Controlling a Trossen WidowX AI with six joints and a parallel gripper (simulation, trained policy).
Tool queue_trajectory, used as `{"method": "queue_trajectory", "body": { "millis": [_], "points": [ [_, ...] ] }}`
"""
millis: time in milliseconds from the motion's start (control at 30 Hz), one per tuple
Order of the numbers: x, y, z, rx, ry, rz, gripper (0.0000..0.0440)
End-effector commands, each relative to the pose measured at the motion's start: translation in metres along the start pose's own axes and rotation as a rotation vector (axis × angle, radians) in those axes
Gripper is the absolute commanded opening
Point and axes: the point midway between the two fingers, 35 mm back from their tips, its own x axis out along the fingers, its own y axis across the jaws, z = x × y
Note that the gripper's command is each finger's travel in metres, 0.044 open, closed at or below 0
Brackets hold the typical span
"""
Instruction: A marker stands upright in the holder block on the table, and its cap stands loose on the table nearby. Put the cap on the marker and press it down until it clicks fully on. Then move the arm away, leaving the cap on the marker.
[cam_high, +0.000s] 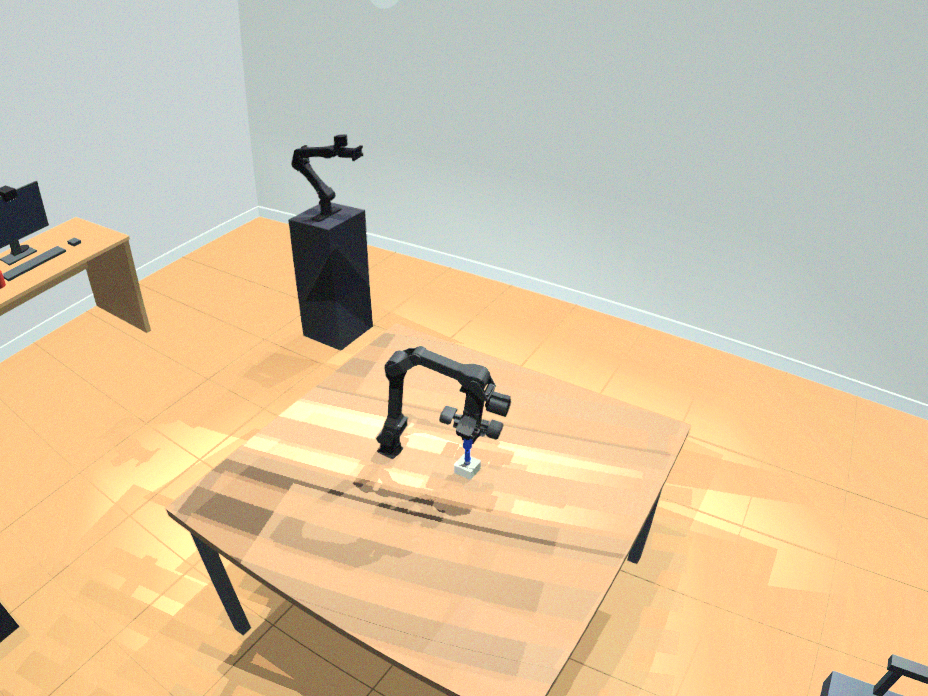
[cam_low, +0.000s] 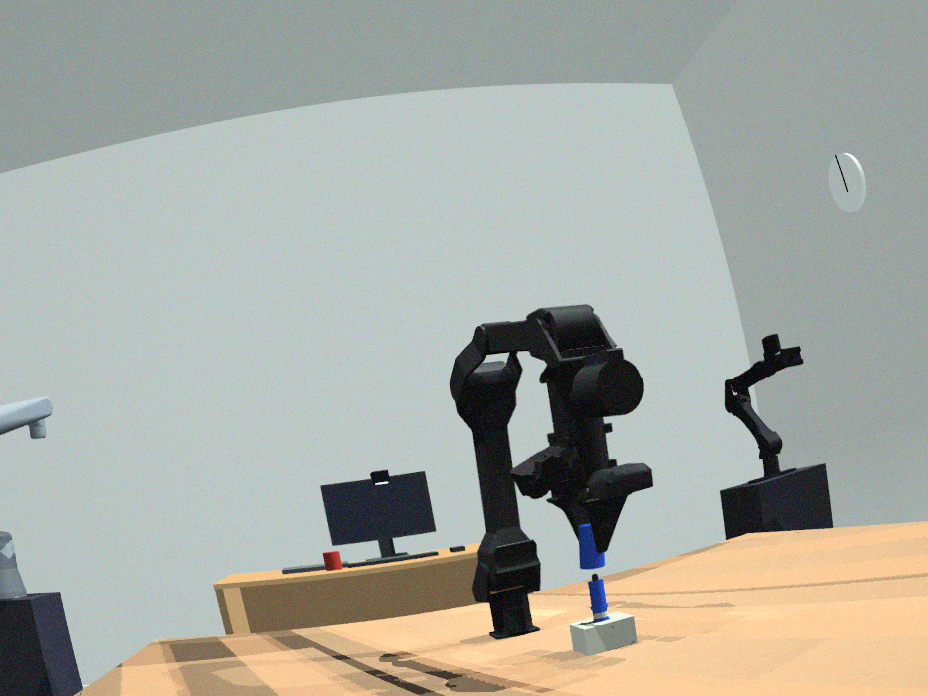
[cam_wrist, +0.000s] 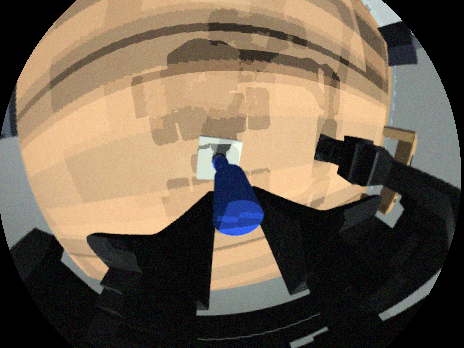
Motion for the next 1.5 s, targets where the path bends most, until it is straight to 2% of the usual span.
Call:
{"method": "queue_trajectory", "body": {
  "millis": [0, 833, 1300, 1333, 1467],
  "points": [
    [0.006, 0.0, 0.0, 0.007, -0.002, -0.008, 0.0],
    [0.061, 0.001, 0.001, -0.039, 0.018, -0.056, 0.0001],
    [0.075, 0.002, 0.003, -0.078, 0.008, -0.054, 0.0012],
    [0.077, 0.002, 0.003, -0.08, 0.005, -0.057, 0.0039],
    [0.08, -0.001, 0.004, -0.092, 0.002, -0.065, 0.0047]
  ]
}}
